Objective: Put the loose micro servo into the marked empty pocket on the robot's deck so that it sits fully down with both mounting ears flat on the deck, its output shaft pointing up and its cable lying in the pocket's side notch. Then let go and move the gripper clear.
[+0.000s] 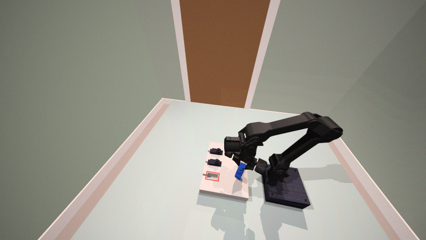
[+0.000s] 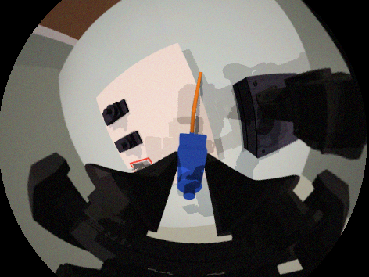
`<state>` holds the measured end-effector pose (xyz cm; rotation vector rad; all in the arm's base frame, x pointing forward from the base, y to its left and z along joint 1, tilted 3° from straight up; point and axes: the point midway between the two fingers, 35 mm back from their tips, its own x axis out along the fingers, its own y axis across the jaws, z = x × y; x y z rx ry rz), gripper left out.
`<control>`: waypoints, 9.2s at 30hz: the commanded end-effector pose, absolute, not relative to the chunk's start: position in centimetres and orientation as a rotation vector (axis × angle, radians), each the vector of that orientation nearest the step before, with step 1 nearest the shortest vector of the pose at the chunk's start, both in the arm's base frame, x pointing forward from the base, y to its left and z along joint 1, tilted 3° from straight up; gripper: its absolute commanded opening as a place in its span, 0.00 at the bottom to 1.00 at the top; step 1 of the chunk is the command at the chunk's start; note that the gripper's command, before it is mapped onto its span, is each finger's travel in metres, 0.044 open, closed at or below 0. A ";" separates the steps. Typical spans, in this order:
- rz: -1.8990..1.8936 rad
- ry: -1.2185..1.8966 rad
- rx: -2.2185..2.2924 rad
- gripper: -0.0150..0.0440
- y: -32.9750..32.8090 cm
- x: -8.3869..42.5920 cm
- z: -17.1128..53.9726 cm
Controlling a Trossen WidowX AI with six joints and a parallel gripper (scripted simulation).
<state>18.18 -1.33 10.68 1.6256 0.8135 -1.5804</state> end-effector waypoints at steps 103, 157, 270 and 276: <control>-0.166 1.493 0.120 0.25 0.8 27.3 11.5; -0.167 1.487 0.119 0.25 -0.7 34.6 9.7; -0.158 1.478 0.122 1.00 1.6 23.0 19.4; -0.158 1.478 0.122 1.00 1.6 23.0 19.4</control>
